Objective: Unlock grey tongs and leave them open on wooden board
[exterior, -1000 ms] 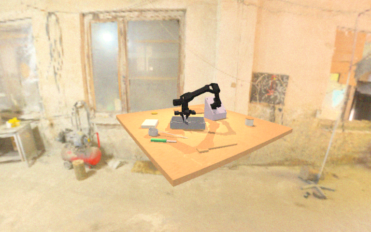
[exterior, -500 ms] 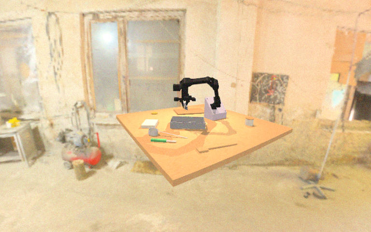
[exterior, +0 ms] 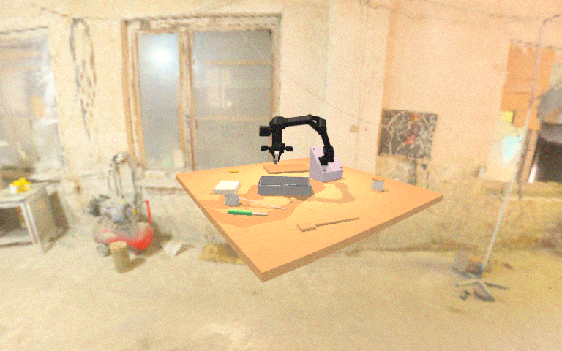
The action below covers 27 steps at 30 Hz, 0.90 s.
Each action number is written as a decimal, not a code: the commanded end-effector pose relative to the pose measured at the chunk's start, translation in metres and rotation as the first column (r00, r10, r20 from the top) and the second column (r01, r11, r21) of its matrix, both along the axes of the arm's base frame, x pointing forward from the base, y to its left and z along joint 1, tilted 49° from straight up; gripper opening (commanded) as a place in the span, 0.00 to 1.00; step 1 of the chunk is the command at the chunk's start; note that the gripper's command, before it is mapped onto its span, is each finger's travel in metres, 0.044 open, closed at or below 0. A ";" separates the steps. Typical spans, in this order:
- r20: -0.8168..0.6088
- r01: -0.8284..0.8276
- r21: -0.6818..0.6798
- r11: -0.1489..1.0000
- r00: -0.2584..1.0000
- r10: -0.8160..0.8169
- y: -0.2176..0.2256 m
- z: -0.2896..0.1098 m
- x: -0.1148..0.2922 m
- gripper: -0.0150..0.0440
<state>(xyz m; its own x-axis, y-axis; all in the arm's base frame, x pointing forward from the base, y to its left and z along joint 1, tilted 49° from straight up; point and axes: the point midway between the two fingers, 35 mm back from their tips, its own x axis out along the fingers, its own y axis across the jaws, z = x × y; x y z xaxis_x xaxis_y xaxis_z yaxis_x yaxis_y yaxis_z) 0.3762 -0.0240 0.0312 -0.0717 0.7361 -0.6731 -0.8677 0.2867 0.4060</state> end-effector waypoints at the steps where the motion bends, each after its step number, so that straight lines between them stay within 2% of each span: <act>1: -0.063 0.074 -0.020 0.997 0.995 -0.075 -0.030 -0.023 -0.006 0.00; 10: -0.213 0.214 -0.066 0.975 0.951 -0.223 -0.088 -0.078 -0.034 0.00; 21: -0.378 0.357 -0.118 0.927 0.847 -0.374 -0.142 -0.143 -0.086 0.00; 27: -0.391 0.368 -0.125 0.921 0.835 -0.387 -0.147 -0.147 -0.091 0.00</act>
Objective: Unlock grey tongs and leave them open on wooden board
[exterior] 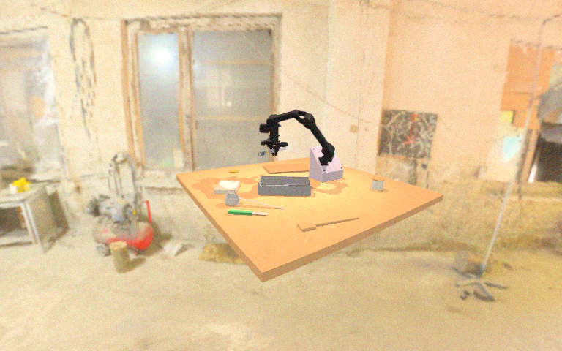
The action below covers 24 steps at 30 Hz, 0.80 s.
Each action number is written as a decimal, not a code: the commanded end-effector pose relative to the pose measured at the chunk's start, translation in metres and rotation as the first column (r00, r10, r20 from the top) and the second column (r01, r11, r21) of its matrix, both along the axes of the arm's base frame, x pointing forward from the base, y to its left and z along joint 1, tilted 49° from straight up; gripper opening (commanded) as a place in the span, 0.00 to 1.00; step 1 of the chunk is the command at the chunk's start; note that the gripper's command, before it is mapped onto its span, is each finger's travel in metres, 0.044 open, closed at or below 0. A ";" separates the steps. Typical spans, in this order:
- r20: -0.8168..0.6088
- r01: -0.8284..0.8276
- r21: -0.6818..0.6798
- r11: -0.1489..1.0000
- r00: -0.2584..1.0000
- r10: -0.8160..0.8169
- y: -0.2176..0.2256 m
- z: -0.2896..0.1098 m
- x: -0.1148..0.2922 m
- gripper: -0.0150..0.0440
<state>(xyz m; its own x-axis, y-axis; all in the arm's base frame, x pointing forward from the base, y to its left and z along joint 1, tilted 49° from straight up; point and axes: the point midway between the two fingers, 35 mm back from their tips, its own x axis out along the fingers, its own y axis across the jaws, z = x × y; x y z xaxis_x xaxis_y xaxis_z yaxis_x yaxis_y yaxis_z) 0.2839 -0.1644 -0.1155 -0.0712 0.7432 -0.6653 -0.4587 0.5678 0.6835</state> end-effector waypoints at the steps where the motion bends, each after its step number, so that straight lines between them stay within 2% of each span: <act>1: -0.006 0.016 -0.018 1.000 1.000 -0.016 -0.008 -0.001 -0.001 0.00; 24: -0.298 0.287 -0.125 0.950 0.902 -0.312 -0.081 -0.045 -0.134 0.00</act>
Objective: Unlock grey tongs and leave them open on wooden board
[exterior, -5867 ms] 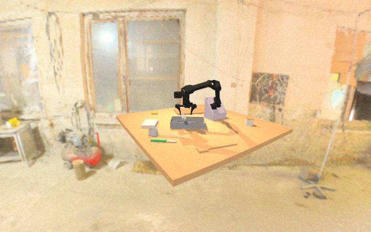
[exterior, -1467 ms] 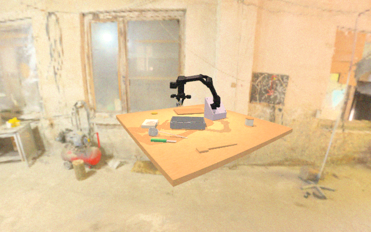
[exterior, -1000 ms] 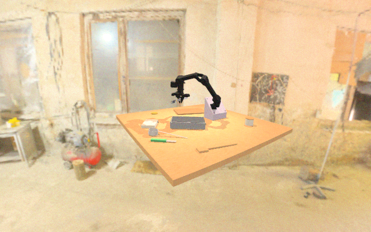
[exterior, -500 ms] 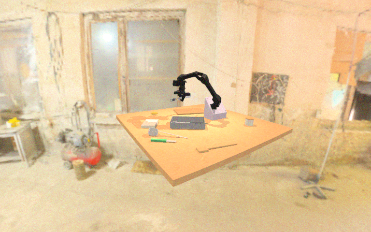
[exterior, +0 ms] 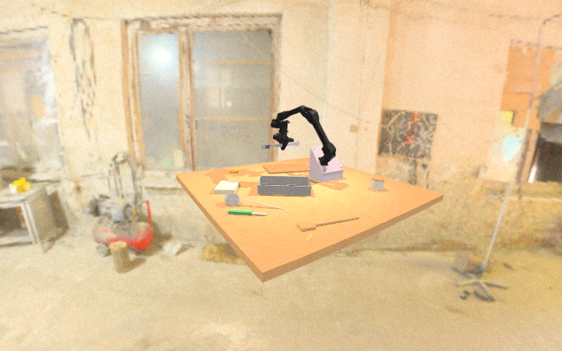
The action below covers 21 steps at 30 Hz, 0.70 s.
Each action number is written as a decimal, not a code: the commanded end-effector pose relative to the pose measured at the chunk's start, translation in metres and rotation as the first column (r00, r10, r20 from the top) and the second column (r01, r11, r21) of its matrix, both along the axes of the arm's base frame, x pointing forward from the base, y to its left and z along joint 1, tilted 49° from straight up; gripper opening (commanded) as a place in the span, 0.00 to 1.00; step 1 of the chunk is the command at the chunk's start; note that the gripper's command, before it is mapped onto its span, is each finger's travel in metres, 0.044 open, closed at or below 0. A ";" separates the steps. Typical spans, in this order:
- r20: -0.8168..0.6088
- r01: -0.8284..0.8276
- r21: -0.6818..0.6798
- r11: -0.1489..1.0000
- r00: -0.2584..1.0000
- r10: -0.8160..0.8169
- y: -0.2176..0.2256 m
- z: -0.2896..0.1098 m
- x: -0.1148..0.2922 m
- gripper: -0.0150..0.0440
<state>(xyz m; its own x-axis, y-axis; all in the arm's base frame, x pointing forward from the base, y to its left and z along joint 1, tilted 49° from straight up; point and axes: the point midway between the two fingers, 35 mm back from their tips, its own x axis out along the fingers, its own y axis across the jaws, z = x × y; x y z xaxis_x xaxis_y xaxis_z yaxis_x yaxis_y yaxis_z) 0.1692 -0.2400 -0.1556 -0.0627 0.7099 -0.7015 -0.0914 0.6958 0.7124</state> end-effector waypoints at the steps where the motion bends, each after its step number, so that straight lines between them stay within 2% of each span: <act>1: -0.059 0.054 -0.007 0.999 0.997 -0.054 -0.008 -0.007 -0.025 0.00; 14: -0.237 0.212 -0.029 0.977 0.948 -0.213 -0.018 -0.027 -0.109 0.00; 21: -0.241 0.224 -0.029 0.974 0.944 -0.225 -0.018 -0.028 -0.113 0.00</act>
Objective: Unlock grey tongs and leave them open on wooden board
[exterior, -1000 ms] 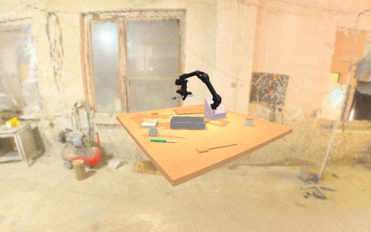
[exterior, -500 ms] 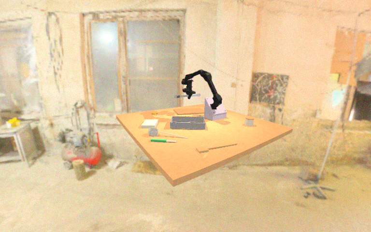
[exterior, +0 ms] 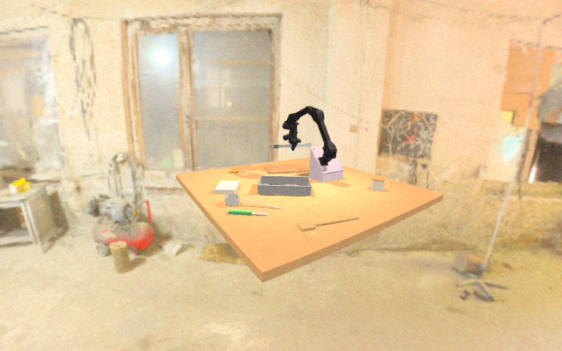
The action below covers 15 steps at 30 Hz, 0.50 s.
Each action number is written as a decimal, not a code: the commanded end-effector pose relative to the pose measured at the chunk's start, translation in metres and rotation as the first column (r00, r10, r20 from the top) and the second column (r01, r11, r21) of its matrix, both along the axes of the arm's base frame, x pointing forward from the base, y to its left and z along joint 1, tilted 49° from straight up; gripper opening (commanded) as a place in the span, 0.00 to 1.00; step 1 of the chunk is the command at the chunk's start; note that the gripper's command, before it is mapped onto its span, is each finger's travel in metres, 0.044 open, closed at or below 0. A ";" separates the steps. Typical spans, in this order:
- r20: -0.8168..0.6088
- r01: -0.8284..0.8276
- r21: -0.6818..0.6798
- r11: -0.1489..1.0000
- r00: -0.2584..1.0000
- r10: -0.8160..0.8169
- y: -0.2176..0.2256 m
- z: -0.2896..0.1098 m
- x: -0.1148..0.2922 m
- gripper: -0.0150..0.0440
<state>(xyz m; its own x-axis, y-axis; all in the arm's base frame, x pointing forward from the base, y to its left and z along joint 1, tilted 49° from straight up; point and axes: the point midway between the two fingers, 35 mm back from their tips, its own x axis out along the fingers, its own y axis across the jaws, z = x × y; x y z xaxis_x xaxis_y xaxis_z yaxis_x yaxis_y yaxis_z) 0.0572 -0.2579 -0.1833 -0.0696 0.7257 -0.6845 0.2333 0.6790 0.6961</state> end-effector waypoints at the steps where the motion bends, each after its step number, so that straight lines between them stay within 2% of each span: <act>1: 0.002 0.016 -0.002 1.000 1.000 -0.015 0.000 -0.001 -0.002 0.00; 8: 0.160 0.181 0.013 0.983 0.970 -0.181 0.004 -0.002 -0.006 0.00; 15: 0.328 0.363 0.028 0.931 0.877 -0.352 0.004 0.000 -0.009 0.00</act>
